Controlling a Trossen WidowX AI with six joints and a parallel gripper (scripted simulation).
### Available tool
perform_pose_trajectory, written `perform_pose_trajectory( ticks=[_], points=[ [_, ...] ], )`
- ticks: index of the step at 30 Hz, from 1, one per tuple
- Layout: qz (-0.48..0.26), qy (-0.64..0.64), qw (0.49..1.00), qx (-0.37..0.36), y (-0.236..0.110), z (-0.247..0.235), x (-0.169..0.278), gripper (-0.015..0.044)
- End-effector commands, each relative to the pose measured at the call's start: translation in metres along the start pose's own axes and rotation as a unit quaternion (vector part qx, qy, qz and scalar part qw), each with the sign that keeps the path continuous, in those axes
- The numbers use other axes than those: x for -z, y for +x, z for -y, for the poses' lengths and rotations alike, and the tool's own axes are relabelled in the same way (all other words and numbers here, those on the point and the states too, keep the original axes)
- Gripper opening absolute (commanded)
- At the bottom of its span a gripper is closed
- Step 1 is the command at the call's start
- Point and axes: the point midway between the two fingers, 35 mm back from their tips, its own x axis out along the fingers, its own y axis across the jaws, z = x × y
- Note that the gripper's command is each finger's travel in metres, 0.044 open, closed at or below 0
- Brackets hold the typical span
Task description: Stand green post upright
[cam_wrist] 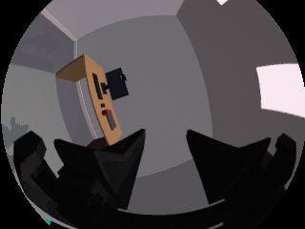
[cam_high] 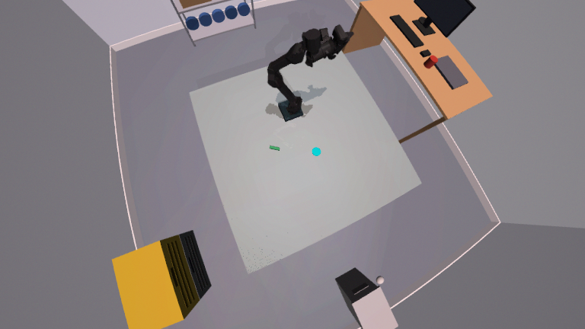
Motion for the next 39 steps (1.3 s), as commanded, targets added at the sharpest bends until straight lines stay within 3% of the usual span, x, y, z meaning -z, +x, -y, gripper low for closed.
perform_pose_trajectory(
  ticks=[1,19,39],
  points=[
    [-0.046,0.004,0.999,-0.010,0.007,-0.007,0.027,0.0233],
    [-0.288,0.041,0.955,-0.061,-0.005,-0.045,0.173,0.0233],
    [-0.519,0.112,0.839,-0.119,-0.104,-0.097,0.301,0.0233]
  ],
)
